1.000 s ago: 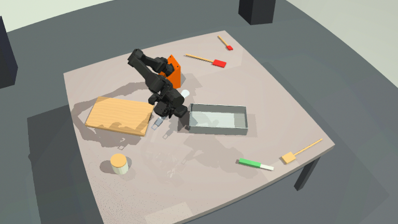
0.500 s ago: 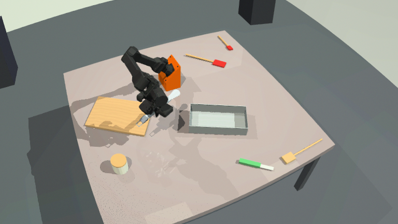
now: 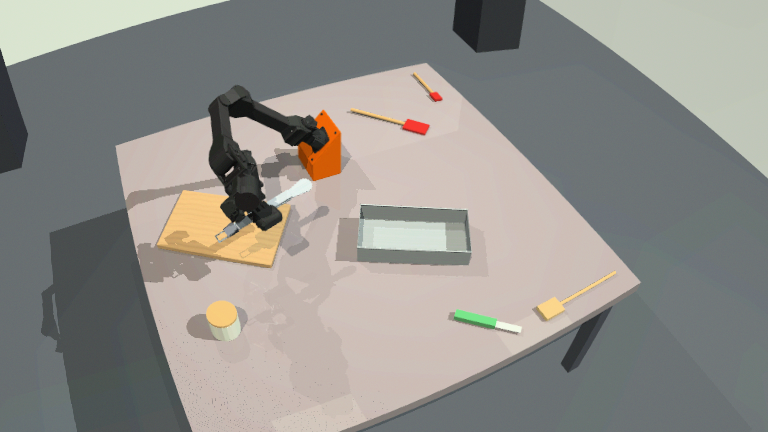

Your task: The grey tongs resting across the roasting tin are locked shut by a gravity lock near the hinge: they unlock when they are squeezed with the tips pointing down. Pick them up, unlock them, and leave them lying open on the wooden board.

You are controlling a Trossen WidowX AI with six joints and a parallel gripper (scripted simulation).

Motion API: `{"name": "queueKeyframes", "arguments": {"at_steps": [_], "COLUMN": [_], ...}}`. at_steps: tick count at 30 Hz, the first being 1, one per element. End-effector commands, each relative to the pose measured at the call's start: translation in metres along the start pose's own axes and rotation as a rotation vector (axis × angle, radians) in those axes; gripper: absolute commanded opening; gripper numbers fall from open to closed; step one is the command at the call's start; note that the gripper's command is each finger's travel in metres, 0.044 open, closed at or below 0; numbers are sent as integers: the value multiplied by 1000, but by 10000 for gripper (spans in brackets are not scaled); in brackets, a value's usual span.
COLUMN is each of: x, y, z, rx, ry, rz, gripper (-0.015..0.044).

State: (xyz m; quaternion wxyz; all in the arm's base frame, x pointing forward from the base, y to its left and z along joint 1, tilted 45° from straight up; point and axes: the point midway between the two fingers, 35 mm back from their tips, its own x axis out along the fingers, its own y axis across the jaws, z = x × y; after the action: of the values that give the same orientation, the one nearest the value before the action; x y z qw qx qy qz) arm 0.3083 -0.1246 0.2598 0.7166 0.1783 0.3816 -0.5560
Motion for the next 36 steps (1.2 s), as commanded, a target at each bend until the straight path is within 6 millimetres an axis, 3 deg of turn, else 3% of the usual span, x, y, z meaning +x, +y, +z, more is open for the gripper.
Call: {"name": "queueKeyframes", "arguments": {"at_steps": [1,14,27,36], "x": [-3,-7,-22,-24], "y": [-21,-98,-173,-180], "z": [11,40,49,50], "rx": [41,190,324,333], "ry": [3,-11,-67,-87], "rz": [15,24,14,14], "gripper": [-150,-150,-150,-150]}}
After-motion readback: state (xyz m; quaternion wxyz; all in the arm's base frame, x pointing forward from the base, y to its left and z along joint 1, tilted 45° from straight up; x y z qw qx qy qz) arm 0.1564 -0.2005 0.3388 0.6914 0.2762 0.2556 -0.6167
